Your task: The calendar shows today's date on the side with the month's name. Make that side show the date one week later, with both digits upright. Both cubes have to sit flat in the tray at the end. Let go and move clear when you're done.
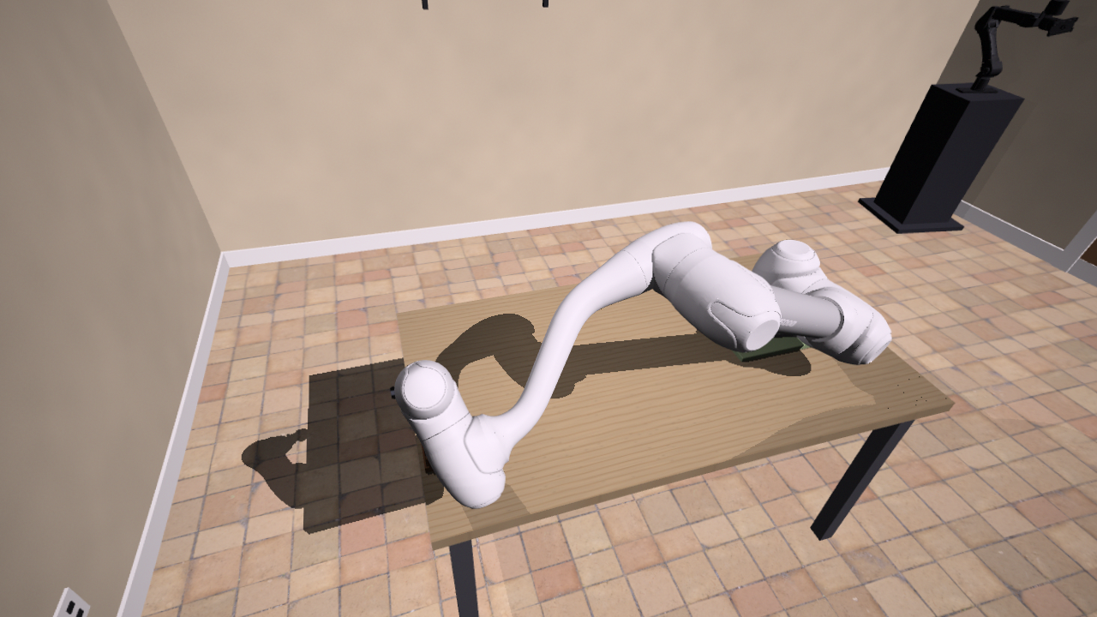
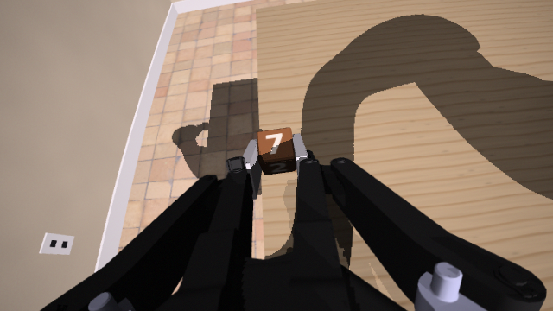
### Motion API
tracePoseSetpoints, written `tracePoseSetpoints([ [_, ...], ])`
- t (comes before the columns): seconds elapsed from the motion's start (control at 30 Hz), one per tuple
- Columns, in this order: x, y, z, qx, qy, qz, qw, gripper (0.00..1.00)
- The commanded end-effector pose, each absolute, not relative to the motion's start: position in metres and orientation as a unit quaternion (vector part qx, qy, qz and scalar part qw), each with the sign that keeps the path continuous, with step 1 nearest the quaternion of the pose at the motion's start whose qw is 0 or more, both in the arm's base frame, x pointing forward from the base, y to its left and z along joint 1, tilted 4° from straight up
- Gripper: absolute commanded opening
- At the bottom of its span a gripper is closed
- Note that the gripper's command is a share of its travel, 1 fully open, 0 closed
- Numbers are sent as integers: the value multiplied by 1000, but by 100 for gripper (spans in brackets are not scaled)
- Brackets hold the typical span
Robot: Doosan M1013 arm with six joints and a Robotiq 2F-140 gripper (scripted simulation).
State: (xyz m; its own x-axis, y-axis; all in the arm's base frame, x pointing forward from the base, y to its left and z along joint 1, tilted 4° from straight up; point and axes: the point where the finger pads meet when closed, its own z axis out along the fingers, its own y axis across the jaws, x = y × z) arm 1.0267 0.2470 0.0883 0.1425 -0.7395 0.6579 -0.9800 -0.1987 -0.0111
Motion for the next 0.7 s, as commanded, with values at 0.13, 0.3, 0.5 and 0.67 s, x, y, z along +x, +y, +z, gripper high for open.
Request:
tracePoseSetpoints([
  [0.13,1027,247,94,724,-594,275,218,25],
  [0.3,1027,247,94,724,-594,275,218,25],
  [0.5,1027,246,94,726,-596,269,214,25],
  [0.67,1027,243,93,743,-609,218,175,25],
])
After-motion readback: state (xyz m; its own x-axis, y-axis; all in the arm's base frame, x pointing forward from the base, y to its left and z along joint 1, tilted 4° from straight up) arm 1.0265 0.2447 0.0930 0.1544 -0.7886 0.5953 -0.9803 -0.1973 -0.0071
